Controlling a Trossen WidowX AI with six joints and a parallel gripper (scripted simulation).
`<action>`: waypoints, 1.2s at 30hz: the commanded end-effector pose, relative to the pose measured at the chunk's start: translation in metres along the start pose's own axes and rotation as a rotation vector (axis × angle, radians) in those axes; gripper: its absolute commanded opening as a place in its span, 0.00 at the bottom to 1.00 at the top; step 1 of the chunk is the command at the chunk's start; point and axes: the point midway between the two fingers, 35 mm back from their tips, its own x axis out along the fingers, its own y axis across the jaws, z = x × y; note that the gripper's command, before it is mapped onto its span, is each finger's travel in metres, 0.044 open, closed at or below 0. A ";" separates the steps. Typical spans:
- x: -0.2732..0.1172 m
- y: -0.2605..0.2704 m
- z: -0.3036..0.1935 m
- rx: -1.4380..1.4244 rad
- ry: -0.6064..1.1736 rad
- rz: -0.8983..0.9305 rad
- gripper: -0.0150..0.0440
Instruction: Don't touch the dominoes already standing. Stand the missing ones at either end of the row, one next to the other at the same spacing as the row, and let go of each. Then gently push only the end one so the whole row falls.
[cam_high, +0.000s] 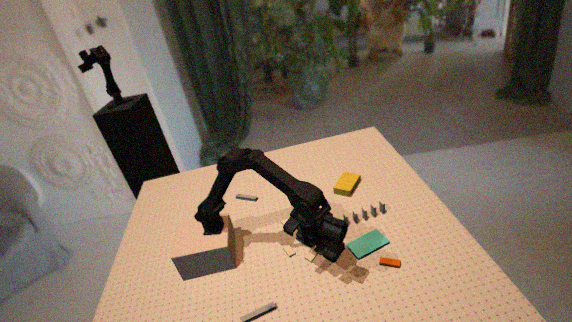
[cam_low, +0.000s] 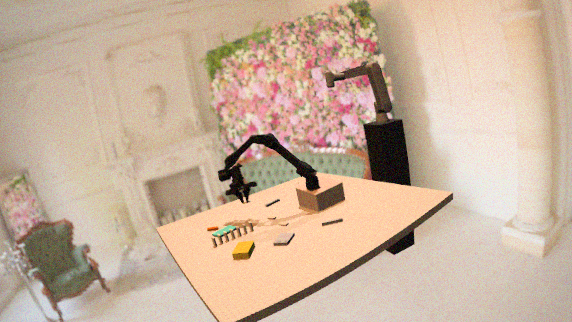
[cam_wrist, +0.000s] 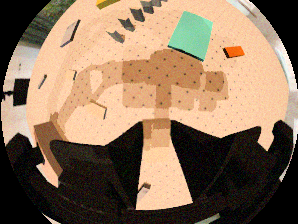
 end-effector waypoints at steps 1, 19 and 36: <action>0.013 0.007 -0.002 -0.036 -0.101 0.080 0.44; 0.022 0.020 -0.006 -0.105 -0.714 0.163 0.44; 0.003 -0.011 -0.031 -0.035 -1.177 -0.145 0.44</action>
